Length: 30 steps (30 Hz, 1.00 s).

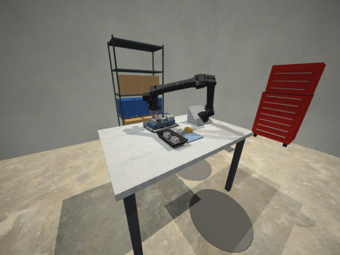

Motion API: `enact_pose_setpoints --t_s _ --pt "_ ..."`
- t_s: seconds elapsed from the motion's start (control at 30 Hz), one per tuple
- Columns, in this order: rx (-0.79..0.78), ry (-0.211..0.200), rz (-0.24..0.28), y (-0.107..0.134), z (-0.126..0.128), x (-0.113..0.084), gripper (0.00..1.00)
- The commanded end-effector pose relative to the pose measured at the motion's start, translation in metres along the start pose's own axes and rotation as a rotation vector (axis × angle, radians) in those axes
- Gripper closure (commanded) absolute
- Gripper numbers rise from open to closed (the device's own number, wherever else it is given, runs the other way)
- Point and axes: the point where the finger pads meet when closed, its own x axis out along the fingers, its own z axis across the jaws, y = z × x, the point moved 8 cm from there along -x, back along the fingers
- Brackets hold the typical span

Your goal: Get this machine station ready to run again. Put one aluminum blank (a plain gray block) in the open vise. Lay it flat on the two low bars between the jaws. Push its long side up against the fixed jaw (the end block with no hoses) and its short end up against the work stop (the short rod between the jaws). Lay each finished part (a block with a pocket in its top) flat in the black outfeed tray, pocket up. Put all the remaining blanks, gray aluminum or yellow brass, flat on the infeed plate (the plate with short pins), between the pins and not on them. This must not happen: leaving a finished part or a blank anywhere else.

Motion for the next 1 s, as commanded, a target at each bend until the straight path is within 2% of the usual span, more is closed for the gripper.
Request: enact_pose_setpoints --t_s 0.0,0.97 --pt "-0.025 -0.040 -0.027 0.0063 0.0114 -0.0218 1.00" --pt "-0.033 -0.048 -0.031 0.0052 0.0149 -0.0304 1.00"
